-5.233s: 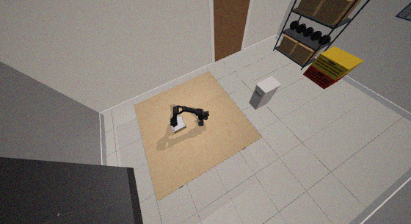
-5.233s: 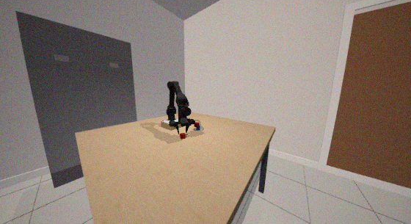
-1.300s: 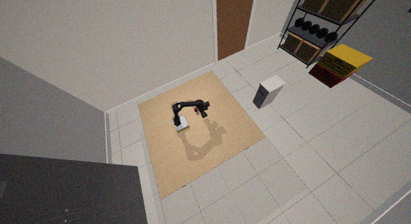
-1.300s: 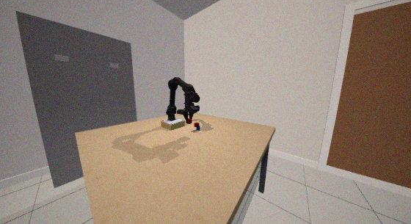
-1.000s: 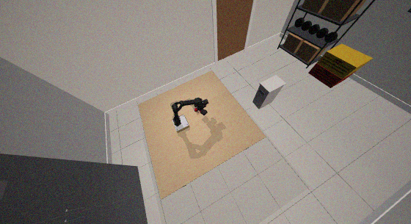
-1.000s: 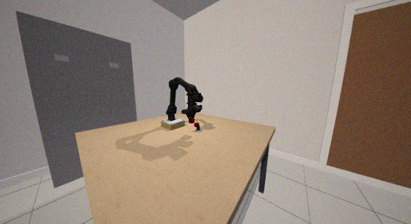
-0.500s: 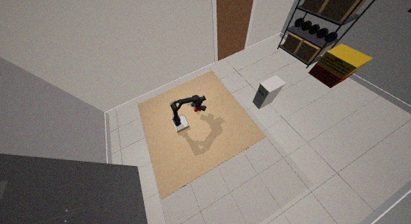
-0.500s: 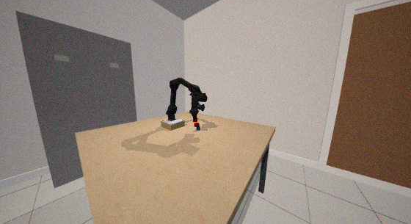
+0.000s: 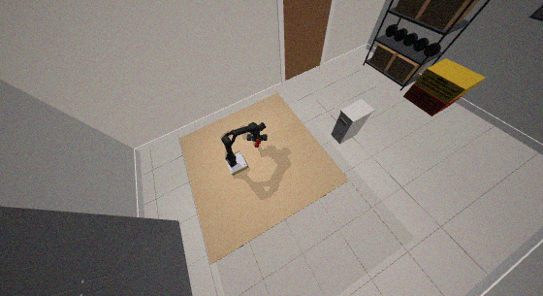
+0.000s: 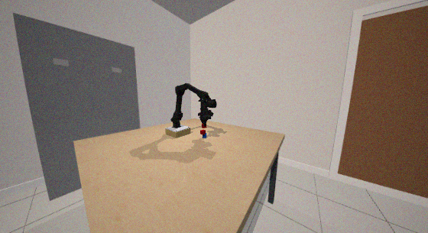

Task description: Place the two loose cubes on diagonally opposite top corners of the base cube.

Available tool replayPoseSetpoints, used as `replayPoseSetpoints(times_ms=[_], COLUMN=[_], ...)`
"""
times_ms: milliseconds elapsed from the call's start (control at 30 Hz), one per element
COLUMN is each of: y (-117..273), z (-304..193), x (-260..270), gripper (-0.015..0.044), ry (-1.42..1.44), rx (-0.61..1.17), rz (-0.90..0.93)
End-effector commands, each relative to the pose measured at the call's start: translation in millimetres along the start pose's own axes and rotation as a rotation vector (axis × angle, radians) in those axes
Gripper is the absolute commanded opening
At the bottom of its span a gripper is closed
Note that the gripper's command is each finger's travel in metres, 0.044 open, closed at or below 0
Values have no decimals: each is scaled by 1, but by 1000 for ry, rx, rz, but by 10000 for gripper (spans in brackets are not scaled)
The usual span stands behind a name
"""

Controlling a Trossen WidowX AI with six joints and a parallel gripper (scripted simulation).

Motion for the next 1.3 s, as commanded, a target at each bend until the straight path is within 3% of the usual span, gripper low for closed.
replayPoseSetpoints(times_ms=[0, 533, 1267], y=[0, -2, -33], z=[7, 30, 27], x=[9, 49, 47], gripper=[105, 105, 105], ry=[108, 515, 463], rx=[-1, -1, -35], rz=[-8, -6, 18])
Point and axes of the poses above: the point midway between the two fingers, 35 mm back from their tips, its own y axis back along the fingers, its own x axis across the jaws, z = x × y, the point moved 4 cm from there along y, back along the fingers, and after that the axes turned 3 degrees about -y, right-handed, at the moved point
